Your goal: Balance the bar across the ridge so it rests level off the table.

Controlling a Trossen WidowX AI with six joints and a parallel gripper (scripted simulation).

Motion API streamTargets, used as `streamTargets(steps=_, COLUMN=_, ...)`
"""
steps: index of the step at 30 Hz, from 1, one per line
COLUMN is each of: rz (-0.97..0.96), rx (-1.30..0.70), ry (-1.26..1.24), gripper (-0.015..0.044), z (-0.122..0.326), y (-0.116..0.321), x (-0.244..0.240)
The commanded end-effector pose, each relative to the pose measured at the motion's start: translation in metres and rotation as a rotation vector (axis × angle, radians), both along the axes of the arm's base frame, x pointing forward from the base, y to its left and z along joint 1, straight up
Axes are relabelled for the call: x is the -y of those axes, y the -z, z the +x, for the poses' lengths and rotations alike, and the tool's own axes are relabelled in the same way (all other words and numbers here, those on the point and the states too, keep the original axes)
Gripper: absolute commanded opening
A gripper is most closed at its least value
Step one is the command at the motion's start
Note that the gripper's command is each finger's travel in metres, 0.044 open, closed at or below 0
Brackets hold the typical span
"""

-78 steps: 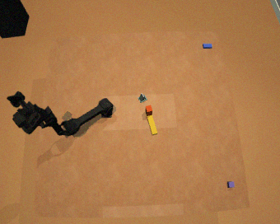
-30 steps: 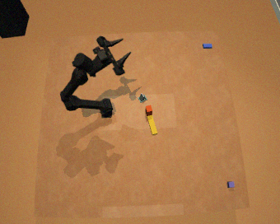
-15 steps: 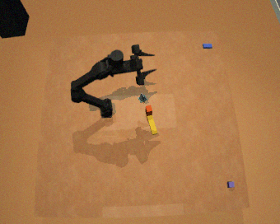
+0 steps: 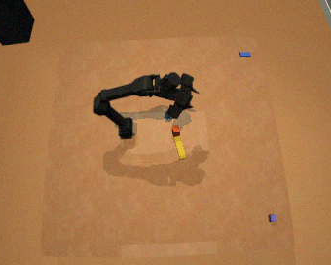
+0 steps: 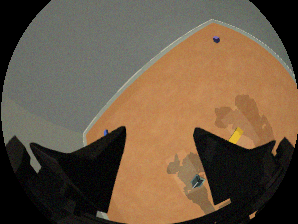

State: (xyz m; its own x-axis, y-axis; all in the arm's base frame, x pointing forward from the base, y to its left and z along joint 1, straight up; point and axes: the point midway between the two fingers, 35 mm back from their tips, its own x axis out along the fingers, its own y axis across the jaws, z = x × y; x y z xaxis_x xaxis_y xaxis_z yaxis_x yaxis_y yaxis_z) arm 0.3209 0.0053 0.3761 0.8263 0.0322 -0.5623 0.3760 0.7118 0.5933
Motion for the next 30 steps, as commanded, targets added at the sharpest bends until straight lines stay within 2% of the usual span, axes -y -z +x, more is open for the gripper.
streamTargets(steps=1, rz=0.034, rx=-0.141, ry=0.075, gripper=0.0315, z=0.005, y=0.034, x=0.014)
streamTargets(steps=12, rz=0.135, rx=-0.511, ry=0.281, gripper=0.0315, z=-0.002, y=0.115, x=0.048)
streamTargets(steps=24, rz=0.243, rx=-0.902, ry=0.523, gripper=0.0315, z=-0.034, y=0.182, x=0.078)
streamTargets(steps=30, rz=0.249, rx=-0.924, ry=0.537, gripper=0.0315, z=-0.036, y=0.185, x=0.079)
